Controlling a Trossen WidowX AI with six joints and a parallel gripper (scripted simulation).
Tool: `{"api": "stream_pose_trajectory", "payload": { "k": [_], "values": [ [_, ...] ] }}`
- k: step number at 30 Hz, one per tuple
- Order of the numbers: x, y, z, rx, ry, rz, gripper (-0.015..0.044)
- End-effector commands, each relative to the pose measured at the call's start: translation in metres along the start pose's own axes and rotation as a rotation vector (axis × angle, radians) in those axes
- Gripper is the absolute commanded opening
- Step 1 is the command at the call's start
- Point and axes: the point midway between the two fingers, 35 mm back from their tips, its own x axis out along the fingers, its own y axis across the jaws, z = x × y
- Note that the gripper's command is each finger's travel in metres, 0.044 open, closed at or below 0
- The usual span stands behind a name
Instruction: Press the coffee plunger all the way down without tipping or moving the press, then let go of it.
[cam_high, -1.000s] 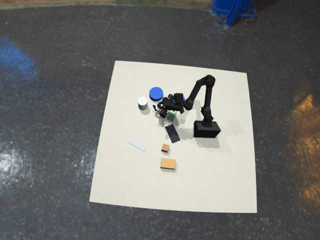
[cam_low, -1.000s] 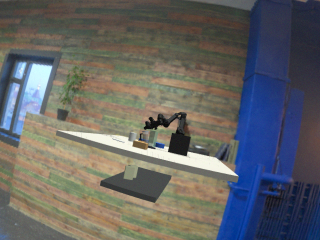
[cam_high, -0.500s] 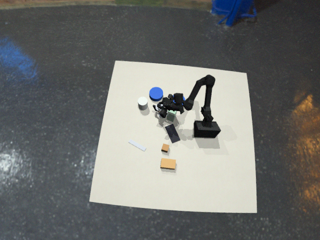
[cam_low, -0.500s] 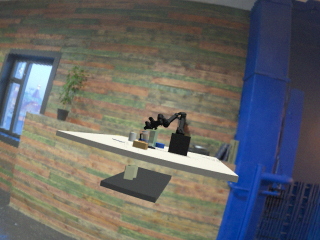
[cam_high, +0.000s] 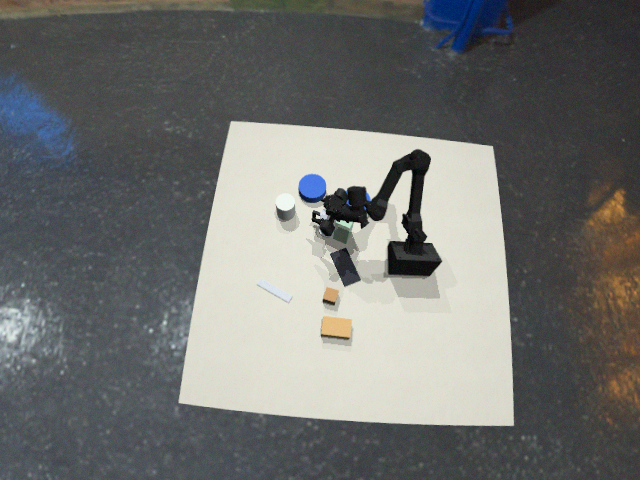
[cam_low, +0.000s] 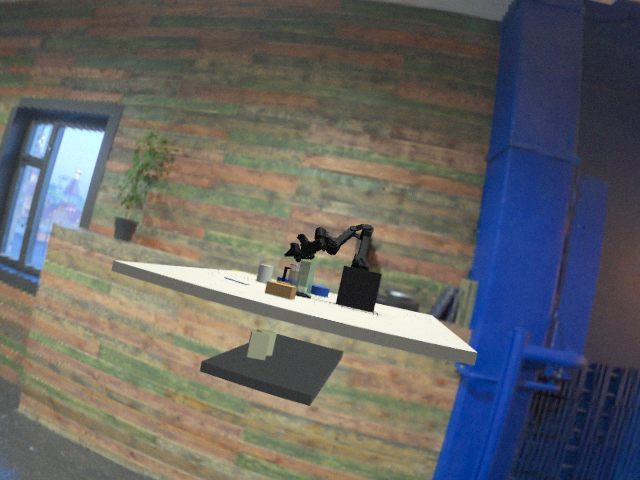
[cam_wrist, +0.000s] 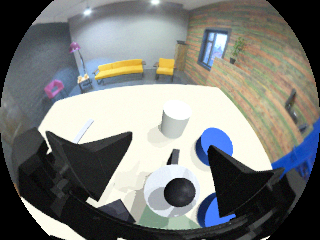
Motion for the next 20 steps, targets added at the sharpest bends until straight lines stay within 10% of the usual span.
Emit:
{"api": "stream_pose_trajectory", "payload": {
  "k": [1,9,20],
  "values": [
    [-0.008,0.0,0.008,0.006,0.001,0.001,0.044],
    [-0.073,-0.013,0.047,-0.002,0.013,-0.003,0.044],
    [-0.074,-0.012,0.046,-0.003,0.013,-0.003,0.044]
  ]
}}
